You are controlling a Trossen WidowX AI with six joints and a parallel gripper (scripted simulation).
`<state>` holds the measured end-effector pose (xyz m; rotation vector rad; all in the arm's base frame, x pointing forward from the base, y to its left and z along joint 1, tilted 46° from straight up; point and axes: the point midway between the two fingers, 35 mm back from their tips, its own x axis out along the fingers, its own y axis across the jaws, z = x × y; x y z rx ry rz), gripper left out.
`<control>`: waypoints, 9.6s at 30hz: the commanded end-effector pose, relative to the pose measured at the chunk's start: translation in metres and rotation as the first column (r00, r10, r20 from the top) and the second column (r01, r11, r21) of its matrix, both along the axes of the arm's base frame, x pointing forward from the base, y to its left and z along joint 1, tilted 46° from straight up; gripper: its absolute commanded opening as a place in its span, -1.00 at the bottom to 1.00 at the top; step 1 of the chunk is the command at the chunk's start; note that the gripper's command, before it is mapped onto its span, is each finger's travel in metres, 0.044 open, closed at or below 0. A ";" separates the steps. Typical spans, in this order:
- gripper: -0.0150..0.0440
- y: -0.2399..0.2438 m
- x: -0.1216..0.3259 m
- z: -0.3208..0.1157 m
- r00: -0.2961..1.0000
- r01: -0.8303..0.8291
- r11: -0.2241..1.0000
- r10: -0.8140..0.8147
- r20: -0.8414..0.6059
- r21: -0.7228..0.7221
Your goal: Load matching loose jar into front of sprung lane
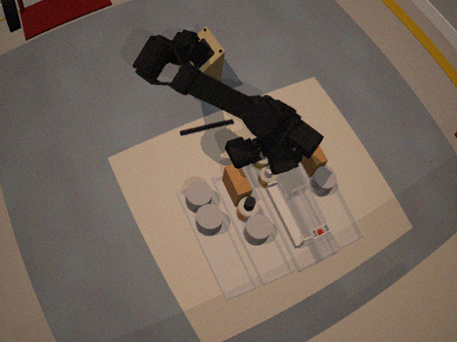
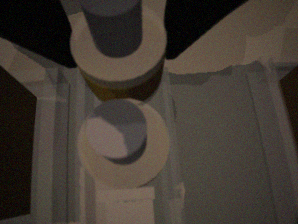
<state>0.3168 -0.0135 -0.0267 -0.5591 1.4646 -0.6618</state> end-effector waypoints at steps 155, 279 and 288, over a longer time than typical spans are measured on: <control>-0.49 -0.009 0.026 -0.002 1.000 -0.003 1.000 0.004 0.029 -0.007; -0.49 -0.019 0.014 -0.012 1.000 -0.003 1.000 0.004 0.028 -0.008; -0.49 -0.017 0.012 -0.012 1.000 -0.003 1.000 0.004 0.028 -0.008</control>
